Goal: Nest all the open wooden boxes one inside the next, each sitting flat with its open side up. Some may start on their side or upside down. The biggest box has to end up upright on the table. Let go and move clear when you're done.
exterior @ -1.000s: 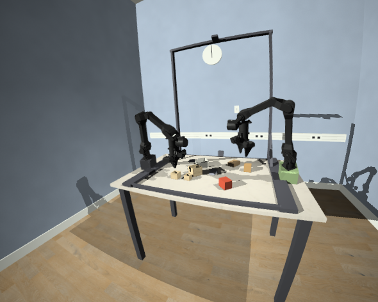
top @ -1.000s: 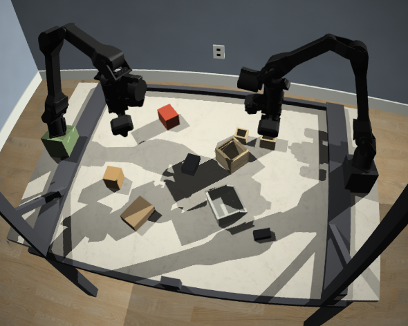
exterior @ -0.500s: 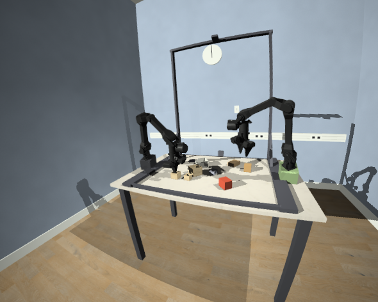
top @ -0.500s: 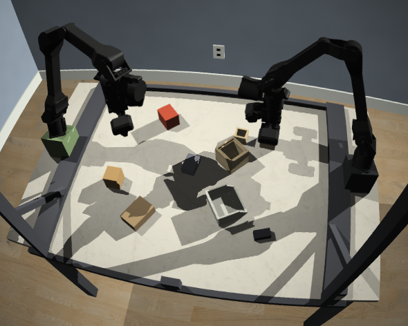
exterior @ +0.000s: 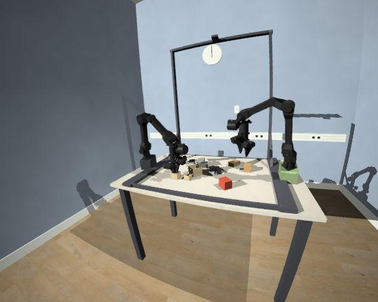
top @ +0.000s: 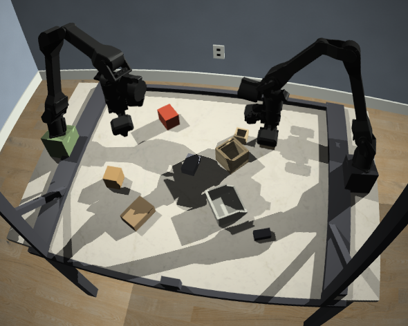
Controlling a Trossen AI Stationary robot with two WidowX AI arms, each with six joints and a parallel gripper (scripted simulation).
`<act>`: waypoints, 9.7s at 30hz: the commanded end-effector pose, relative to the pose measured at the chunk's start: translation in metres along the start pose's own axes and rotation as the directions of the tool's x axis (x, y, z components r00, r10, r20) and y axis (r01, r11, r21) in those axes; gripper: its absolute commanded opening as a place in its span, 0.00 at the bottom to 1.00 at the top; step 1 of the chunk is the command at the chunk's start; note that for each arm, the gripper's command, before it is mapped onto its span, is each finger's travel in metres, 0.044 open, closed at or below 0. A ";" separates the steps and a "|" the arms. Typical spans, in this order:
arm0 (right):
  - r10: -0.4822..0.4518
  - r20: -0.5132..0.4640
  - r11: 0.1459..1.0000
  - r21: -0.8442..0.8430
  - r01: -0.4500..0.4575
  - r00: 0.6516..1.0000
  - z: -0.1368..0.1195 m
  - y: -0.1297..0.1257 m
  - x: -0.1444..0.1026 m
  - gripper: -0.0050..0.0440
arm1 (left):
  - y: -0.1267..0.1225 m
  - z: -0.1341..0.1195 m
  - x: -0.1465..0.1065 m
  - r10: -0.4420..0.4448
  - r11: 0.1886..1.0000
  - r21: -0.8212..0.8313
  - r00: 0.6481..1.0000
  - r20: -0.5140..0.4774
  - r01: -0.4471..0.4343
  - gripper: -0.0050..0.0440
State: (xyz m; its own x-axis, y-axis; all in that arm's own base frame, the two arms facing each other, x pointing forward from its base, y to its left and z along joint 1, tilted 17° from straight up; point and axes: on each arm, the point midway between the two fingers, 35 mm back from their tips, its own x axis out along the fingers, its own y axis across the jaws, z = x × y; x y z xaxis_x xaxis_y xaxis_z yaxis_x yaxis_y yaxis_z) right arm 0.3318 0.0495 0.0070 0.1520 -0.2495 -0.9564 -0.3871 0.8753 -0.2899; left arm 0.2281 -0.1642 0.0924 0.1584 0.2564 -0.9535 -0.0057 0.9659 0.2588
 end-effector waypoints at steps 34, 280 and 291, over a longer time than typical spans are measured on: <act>-0.001 0.038 1.000 0.007 0.001 0.999 0.012 0.000 -0.064 0.53 | 0.000 0.001 -0.005 -0.011 1.000 -0.007 1.000 0.014 0.011 0.92; 0.004 0.025 -0.786 -0.618 0.019 1.000 0.108 0.096 -0.068 0.53 | 0.132 0.208 -0.029 -0.941 0.312 0.950 0.130 0.311 -0.011 0.92; 0.002 0.012 -0.789 -0.614 0.009 1.000 0.105 0.098 -0.058 0.53 | 0.132 0.208 -0.029 -0.941 0.312 0.950 0.130 0.311 -0.011 0.92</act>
State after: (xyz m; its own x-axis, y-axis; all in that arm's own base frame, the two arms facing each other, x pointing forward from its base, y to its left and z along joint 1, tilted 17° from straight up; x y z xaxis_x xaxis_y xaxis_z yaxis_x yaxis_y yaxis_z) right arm 0.3788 0.1922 0.0355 0.1478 -0.2485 -0.9573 -0.2558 -0.9446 0.2057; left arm 0.4267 -0.0523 0.1773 0.3256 -0.8882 -0.3241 0.9402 0.2677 0.2107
